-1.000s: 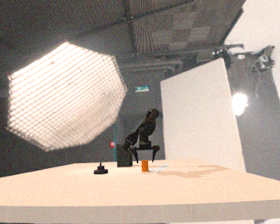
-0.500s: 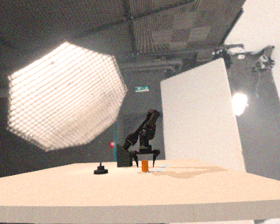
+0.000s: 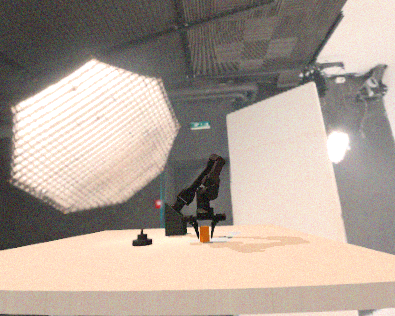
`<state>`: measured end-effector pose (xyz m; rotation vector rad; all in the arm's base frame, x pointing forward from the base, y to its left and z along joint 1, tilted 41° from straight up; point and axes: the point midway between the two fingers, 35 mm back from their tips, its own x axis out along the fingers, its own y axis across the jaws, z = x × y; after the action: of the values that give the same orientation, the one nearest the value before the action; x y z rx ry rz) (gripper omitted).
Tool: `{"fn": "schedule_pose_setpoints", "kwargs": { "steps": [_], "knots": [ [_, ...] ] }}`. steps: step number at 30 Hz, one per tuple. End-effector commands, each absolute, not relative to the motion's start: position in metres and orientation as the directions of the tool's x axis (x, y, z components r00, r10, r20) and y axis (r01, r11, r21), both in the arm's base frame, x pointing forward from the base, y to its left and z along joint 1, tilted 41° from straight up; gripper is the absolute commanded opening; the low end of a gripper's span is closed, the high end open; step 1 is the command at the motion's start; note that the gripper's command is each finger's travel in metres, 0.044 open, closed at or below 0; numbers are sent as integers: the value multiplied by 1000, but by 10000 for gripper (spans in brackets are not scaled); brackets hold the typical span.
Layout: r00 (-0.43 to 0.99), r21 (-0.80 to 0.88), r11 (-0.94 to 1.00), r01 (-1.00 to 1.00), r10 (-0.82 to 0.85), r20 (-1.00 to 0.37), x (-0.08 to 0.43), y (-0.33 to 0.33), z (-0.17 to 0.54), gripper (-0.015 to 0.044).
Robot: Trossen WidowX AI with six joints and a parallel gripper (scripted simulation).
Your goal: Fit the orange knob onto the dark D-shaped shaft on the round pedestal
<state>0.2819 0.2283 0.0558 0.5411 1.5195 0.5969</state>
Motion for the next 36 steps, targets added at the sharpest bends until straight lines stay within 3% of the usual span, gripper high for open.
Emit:
{"fn": "schedule_pose_setpoints", "kwargs": {
  "steps": [1, 6, 12, 28, 36],
  "knots": [
    [-36, 660, 751, -19, 659, -751, 282, 228, 53, 171],
    [-36, 660, 751, -19, 659, -751, 282, 228, 53, 138],
    [-36, 655, 755, -20, 654, -755, 288, 212, 70, 0],
    [-36, 654, 756, -19, 653, -756, 287, 139, 155, 0],
    [-36, 654, 756, -19, 653, -756, 287, 135, 157, 0]
  ]
}}
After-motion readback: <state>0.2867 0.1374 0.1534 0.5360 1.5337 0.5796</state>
